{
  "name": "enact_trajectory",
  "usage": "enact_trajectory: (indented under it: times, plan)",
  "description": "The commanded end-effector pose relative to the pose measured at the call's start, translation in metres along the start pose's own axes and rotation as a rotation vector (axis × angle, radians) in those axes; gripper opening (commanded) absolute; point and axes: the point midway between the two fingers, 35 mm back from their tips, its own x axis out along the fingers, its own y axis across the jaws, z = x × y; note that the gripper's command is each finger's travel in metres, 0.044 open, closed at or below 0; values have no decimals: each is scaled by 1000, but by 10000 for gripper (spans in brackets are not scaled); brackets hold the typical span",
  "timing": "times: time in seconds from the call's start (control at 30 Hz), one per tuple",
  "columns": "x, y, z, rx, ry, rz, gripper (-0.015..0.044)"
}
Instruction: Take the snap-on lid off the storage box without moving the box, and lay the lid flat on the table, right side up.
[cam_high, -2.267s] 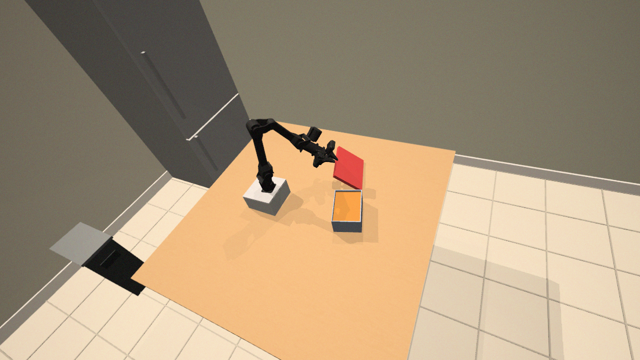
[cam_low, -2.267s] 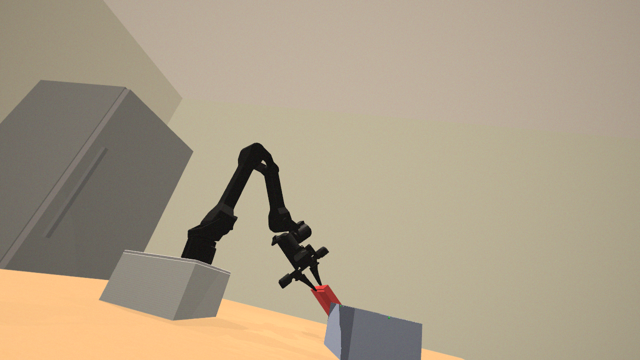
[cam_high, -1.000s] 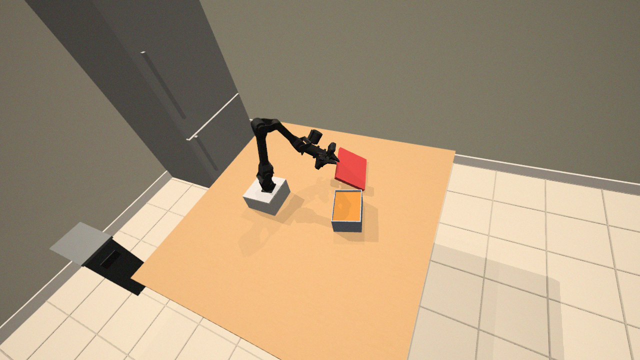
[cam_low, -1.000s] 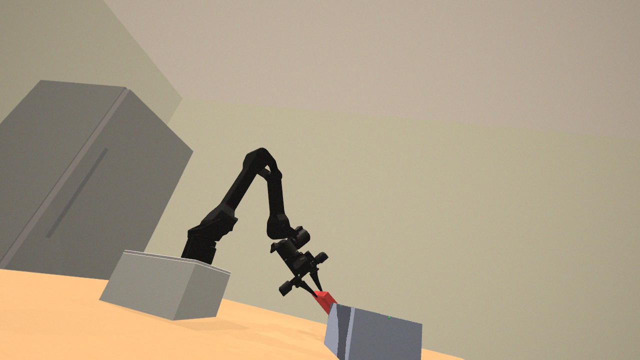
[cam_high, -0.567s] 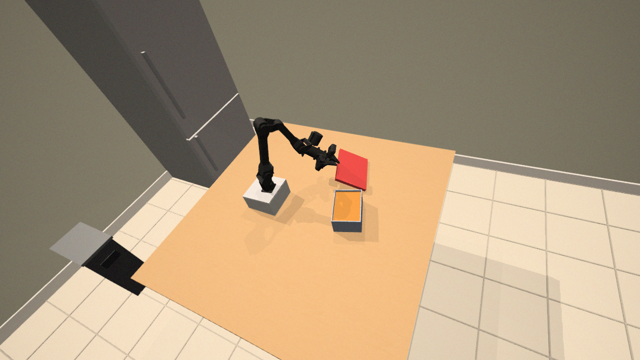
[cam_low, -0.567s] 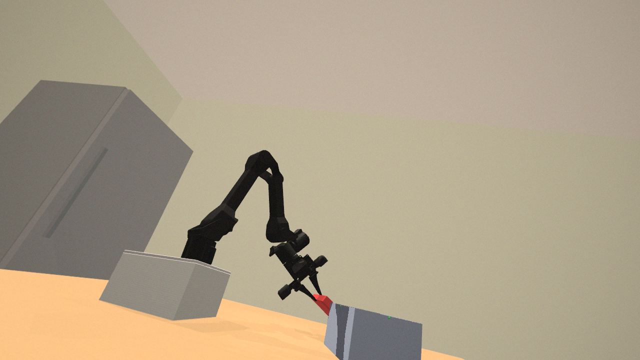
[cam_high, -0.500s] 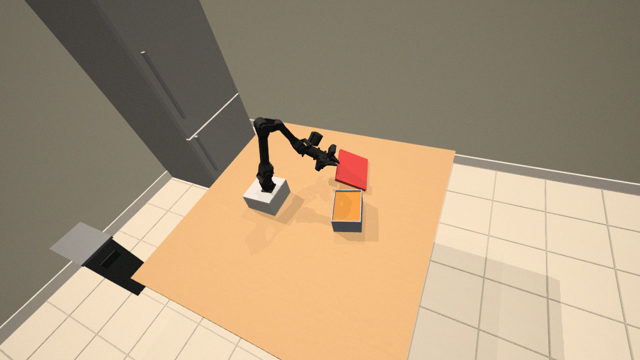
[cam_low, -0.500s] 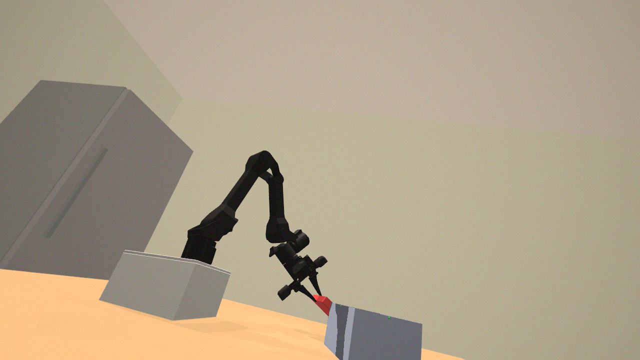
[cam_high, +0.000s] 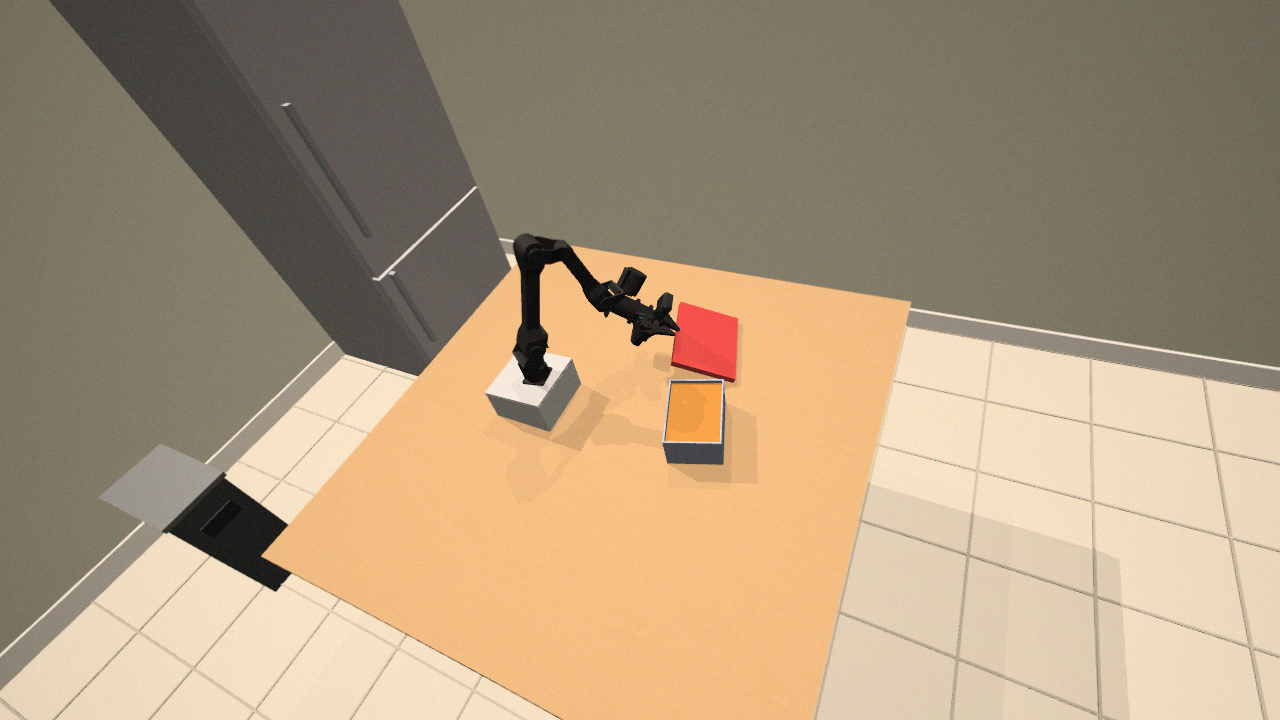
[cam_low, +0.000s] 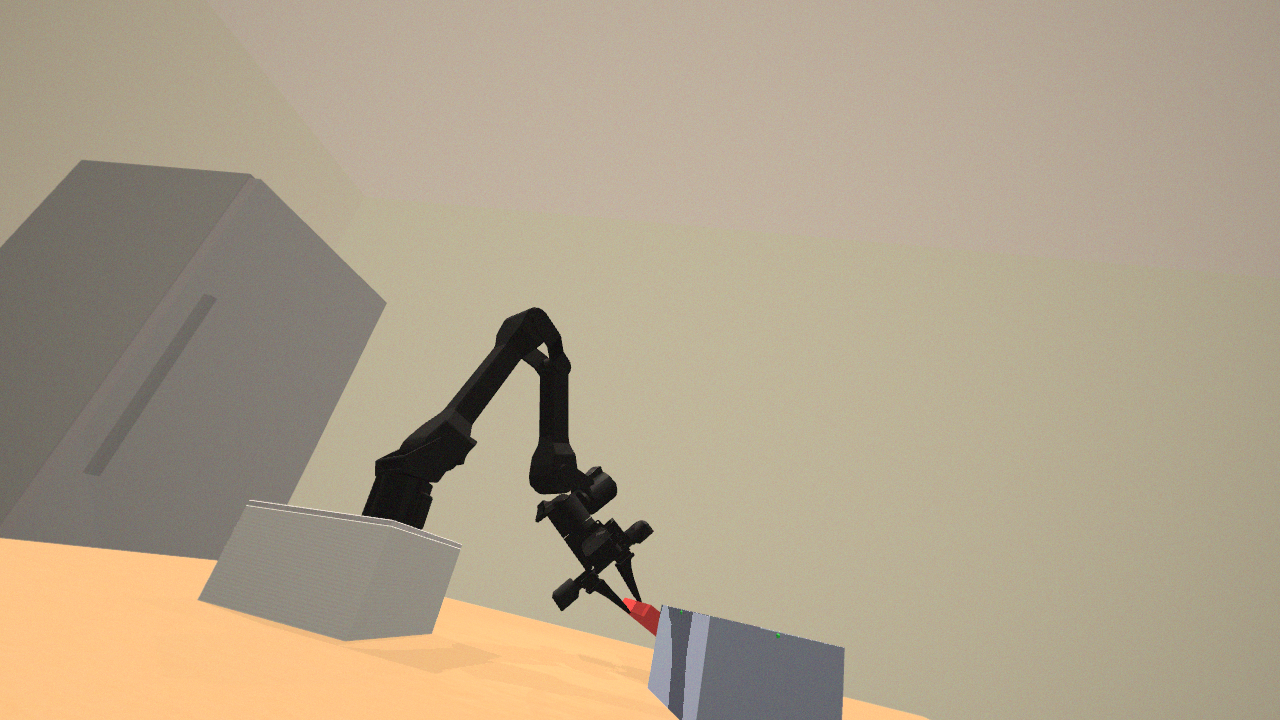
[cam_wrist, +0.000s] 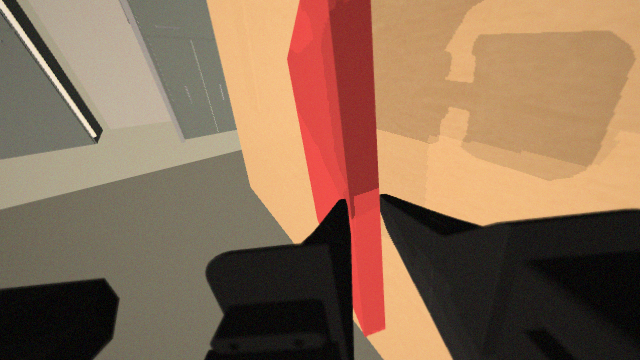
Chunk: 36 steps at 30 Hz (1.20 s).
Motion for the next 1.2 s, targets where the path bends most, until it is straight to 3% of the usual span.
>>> enact_trajectory:
  times: [0.0,0.47,0.8,0.87,1.07,1.17]
  plan:
    - [4,-10,3,-7,-9,-18,0]
    - [11,-19,3,-7,-9,-18,0]
    - [8,-10,0,-7,-9,-18,263]
    - [8,-10,0,-7,-9,-18,275]
    - [-1,-18,1,-7,-9,-19,433]
    - [-5,-22,1,-7,-9,-19,440]
